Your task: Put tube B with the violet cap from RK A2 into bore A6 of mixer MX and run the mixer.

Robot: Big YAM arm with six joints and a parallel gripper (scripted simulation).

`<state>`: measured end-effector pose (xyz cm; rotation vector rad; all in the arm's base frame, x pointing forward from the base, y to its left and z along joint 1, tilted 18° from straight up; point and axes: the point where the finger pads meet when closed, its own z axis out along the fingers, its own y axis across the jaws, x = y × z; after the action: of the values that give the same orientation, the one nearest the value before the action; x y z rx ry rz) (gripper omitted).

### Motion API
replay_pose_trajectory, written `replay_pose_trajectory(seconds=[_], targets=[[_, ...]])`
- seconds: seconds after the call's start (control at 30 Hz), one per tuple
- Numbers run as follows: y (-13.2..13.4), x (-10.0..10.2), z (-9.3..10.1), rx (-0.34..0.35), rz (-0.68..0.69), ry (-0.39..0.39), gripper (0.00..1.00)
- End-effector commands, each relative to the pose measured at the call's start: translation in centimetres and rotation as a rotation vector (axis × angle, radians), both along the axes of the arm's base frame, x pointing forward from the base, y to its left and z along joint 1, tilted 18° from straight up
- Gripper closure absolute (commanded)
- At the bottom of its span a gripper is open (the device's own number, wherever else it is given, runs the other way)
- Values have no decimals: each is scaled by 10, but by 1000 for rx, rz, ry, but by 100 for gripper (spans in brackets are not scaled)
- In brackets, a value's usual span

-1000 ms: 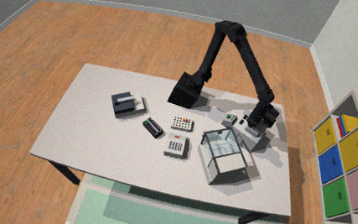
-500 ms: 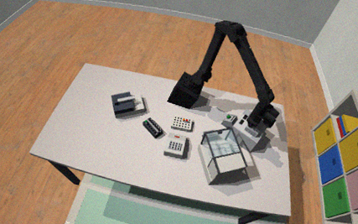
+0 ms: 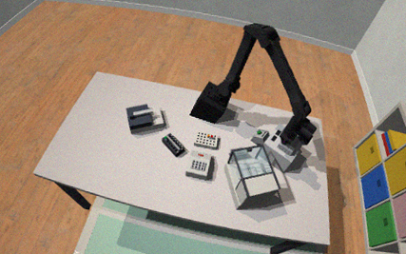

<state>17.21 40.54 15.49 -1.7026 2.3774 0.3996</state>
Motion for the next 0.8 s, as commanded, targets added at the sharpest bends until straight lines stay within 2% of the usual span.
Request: replay_pose_trajectory(seconds=[0.0,0.77], targets=[[8,-1,-17,-11,1,1,91],[9,-2,-20,-11,3,1,91]])
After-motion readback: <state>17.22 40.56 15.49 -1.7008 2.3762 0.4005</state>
